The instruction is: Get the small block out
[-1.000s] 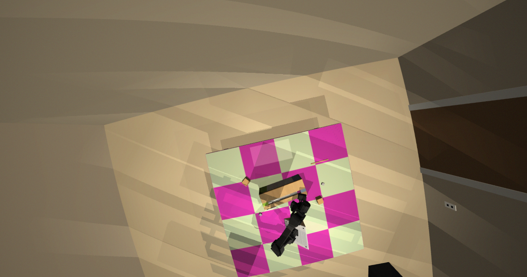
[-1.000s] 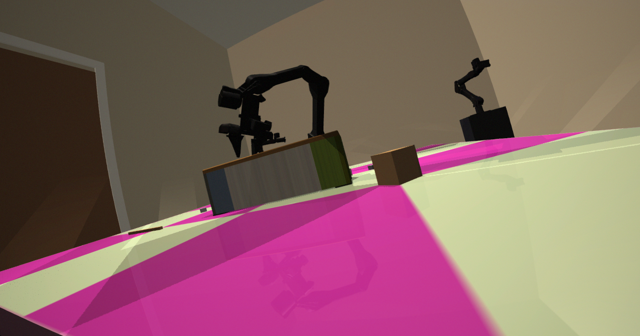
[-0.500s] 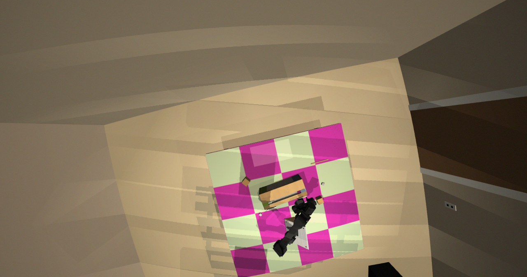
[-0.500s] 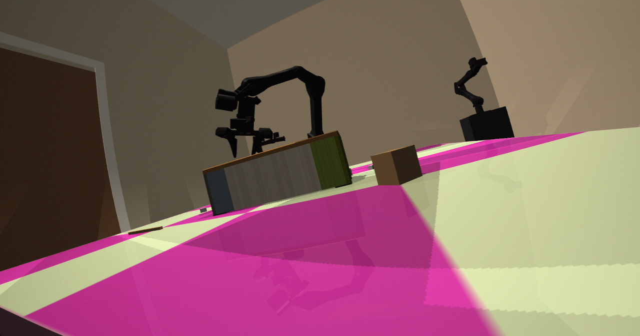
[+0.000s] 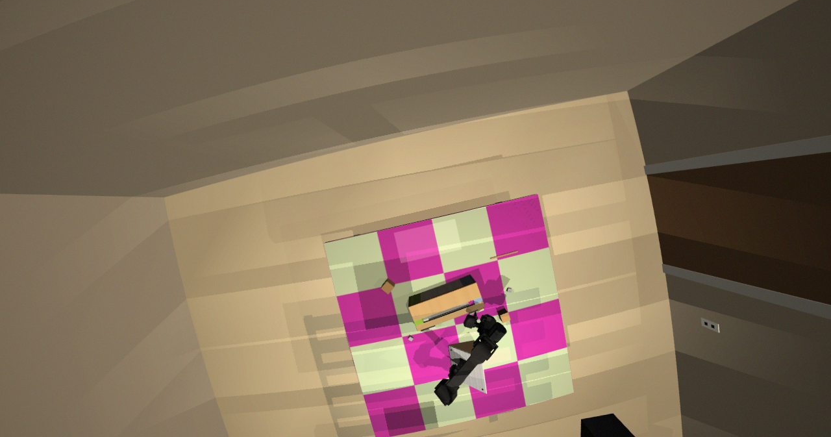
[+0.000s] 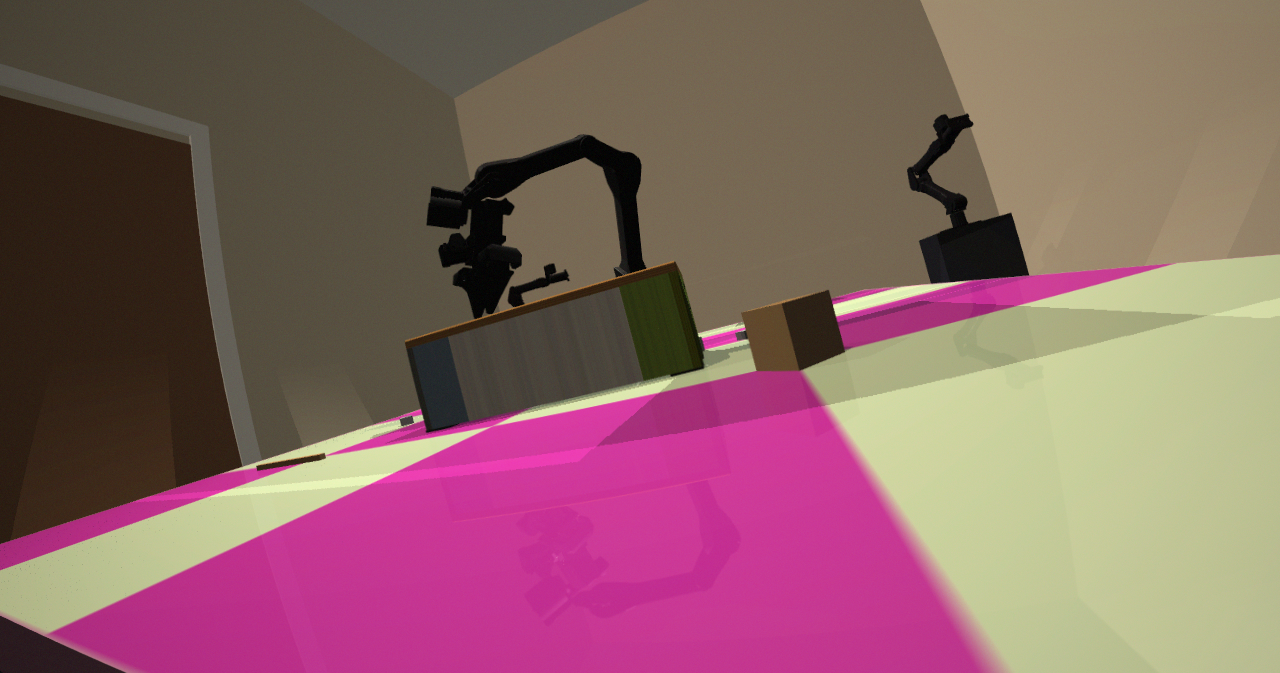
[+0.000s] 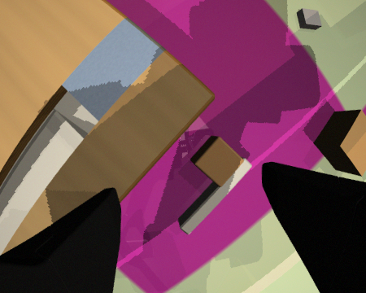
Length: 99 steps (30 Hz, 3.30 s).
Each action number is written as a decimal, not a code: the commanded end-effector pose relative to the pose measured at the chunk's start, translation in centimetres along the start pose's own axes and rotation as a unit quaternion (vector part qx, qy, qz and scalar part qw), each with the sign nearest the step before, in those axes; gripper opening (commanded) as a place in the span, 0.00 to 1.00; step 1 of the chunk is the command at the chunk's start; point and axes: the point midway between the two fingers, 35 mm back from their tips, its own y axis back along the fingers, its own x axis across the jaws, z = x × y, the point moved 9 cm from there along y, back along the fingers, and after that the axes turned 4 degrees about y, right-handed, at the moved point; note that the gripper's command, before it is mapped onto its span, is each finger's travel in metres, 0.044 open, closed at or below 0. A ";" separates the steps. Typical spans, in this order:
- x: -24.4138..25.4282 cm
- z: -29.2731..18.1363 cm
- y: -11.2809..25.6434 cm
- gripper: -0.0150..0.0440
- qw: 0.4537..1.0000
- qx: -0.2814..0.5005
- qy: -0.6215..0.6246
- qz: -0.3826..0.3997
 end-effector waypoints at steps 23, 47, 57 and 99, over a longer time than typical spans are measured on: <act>-6.2 -1.3 0.4 0.74 0.390 0.102 -0.910 0.097; -6.4 -1.6 -1.6 0.74 0.307 0.115 -0.940 0.093; -5.6 -3.6 -8.8 0.74 0.307 0.117 -0.940 0.093; -5.5 -5.3 -14.6 0.65 0.307 0.118 -0.940 0.093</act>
